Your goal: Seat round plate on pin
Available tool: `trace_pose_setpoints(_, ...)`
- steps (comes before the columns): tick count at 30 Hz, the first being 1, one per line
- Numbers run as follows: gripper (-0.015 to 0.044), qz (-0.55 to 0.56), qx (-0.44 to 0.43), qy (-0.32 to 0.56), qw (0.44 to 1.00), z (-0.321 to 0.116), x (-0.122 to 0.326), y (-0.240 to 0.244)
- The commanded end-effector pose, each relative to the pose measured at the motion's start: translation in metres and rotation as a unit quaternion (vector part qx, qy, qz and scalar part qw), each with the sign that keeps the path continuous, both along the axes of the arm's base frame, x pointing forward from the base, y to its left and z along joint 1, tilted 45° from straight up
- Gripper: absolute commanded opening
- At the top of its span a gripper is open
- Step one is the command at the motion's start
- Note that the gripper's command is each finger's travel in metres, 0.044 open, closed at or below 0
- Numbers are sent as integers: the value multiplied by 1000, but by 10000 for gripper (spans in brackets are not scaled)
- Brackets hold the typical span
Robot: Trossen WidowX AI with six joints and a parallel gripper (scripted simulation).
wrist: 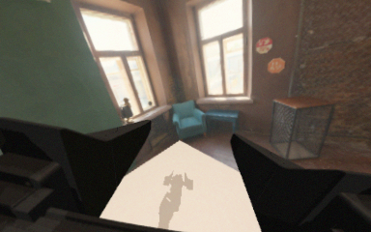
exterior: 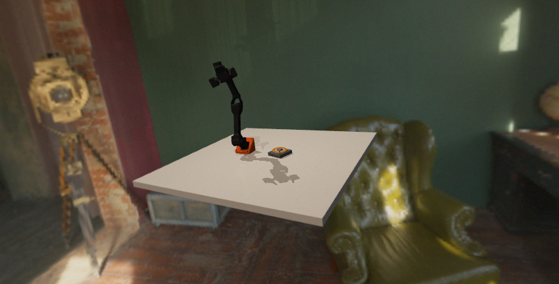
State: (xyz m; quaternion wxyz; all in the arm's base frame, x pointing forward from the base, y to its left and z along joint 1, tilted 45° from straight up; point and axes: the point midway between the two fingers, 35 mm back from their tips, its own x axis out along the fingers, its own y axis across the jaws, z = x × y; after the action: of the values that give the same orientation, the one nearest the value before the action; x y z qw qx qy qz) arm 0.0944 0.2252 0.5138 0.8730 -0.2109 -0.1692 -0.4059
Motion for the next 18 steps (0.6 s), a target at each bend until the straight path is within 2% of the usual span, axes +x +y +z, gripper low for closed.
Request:
trace_pose_setpoints(1, 374, 1, 6, -2, 1000, 2, -2, -4)
trace_pose_setpoints(4, 295, 13, 86, -20, 996, 25, -29, -65)
trace_pose_setpoints(10, 137, 0, 145, -20, 989, 34, -39, -122)
trace_pose_setpoints(15, 6, 4, 261, -13, 965, 33, -41, -216)
trace_pose_setpoints(18, 0, 18, 279, 10, 960, 30, -34, -239)
